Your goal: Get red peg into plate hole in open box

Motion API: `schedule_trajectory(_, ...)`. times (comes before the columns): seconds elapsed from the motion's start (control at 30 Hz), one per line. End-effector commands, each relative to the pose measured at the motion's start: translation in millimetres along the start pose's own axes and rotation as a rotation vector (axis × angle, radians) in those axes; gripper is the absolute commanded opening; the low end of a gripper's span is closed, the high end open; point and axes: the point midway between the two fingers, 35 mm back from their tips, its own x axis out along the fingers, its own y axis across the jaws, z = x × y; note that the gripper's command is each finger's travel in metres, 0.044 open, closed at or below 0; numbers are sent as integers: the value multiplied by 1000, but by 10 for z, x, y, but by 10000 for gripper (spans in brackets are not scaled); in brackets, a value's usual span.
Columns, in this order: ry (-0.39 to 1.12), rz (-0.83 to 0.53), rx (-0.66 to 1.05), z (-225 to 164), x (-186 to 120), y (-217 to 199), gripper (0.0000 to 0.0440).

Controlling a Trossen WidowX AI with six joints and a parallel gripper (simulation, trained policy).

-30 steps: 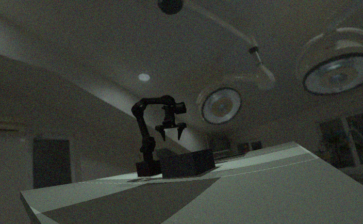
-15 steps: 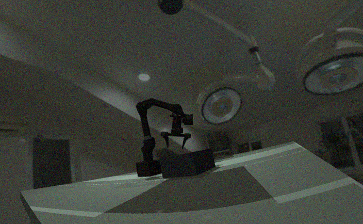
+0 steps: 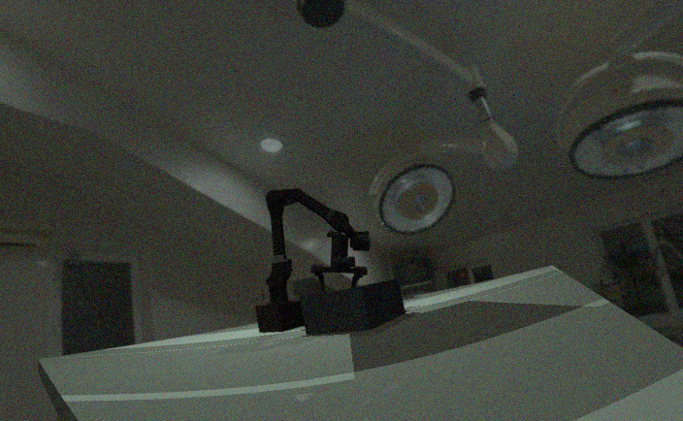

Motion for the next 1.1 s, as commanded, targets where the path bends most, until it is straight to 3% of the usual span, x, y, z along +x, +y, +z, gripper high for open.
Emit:
schedule_trajectory(0.0, -12, 11, -18, 9, 138, 40, 440)
schedule_trajectory(0.27, -26, 40, -45, 39, 451, 138, 427)
schedule_trajectory(0.8, -3, -56, -53, 15, 745, 70, 32)
schedule_trajectory(0.9, -19, -53, -60, 30, 698, 110, 0)
schedule_trajectory(1.07, -49, -26, -66, 77, 513, 192, 0)
